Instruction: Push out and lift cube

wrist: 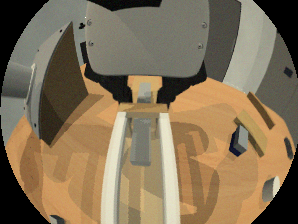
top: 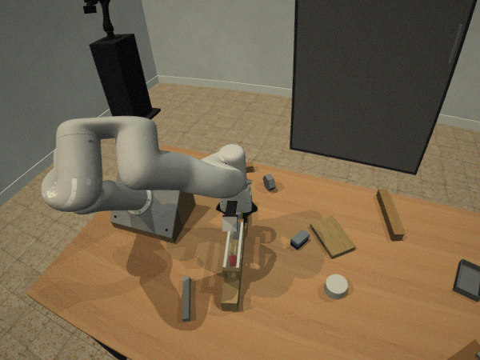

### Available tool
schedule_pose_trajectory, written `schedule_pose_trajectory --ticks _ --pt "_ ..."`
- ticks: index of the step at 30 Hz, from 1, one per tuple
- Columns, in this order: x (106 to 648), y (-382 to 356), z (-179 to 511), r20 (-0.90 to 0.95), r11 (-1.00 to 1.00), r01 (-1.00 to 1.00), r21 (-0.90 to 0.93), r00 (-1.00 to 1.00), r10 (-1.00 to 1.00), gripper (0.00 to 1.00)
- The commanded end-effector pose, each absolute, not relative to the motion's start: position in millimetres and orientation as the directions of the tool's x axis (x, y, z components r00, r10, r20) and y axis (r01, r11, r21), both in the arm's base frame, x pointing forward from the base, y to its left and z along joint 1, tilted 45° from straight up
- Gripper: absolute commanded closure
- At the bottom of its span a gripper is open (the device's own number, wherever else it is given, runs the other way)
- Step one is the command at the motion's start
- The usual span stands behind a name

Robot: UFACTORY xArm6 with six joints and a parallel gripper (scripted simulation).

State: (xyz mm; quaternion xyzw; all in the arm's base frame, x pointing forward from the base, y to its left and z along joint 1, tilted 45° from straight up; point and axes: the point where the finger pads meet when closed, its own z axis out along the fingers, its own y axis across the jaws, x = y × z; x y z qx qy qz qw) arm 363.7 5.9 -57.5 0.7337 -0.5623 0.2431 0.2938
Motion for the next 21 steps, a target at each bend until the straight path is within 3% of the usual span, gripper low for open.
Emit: schedule_pose_trajectory --ticks 1,21 --pt "364.9 6.9 -56.9 0.687 -0.196 -0.968 0.155 0.249 -0.683 0.62" --pt "362.8 56.6 -6.8 0.687 -0.196 -0.968 0.155 0.249 -0.683 0.62"
